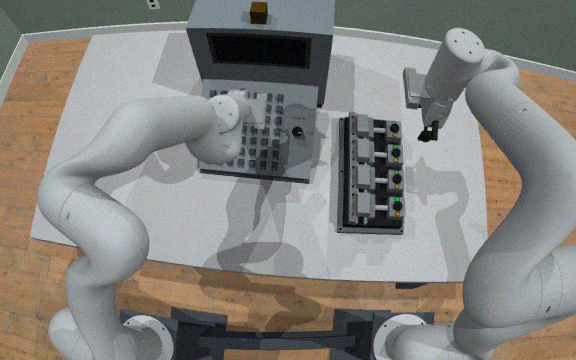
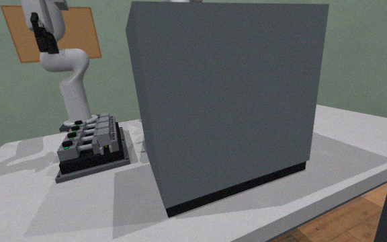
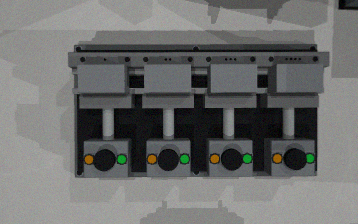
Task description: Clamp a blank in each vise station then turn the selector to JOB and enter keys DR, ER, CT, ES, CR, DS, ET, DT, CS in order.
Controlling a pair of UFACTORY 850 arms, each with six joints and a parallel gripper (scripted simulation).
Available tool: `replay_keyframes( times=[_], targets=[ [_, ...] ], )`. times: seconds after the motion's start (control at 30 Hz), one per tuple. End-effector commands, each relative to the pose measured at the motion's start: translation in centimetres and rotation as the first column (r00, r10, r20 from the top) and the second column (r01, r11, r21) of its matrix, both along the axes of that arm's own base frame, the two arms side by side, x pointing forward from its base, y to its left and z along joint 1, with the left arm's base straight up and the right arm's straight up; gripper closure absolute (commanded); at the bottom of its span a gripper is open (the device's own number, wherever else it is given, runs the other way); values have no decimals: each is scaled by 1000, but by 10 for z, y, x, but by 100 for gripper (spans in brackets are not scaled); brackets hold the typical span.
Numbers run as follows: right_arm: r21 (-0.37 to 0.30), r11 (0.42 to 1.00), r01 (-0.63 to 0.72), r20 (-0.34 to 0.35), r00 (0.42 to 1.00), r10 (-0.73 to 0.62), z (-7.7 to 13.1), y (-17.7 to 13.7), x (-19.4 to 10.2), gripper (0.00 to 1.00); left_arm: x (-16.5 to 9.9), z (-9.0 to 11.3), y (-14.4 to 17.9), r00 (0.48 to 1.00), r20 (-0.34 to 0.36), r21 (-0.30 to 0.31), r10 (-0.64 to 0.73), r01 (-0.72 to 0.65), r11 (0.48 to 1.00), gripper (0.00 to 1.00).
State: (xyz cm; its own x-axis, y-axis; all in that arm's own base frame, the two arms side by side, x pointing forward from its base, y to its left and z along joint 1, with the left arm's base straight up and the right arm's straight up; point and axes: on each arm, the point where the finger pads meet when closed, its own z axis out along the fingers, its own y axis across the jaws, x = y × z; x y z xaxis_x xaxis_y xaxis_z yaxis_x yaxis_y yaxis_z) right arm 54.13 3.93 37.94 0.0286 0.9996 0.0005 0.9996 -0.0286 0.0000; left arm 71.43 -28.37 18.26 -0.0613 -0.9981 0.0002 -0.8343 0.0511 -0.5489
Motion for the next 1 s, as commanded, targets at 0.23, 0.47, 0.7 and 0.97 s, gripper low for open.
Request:
replay_keyframes(
  times=[0.23,0.47,0.7,0.97],
  targets=[
    [0,1000,0,2,1000,0,1,0,1,0,5,-5,0,1000,0,-1,0,0,1000,100],
    [0,1000,0,2,1000,0,1,0,1,0,5,-6,-1,1000,0,-1,0,0,1000,100],
    [0,1000,0,2,1000,0,1,0,1,0,6,-6,-1,1000,0,-1,0,0,1000,100],
    [0,1000,0,2,1000,0,1,0,1,0,6,-6,-1,1000,0,-1,0,0,1000,100]
  ],
)
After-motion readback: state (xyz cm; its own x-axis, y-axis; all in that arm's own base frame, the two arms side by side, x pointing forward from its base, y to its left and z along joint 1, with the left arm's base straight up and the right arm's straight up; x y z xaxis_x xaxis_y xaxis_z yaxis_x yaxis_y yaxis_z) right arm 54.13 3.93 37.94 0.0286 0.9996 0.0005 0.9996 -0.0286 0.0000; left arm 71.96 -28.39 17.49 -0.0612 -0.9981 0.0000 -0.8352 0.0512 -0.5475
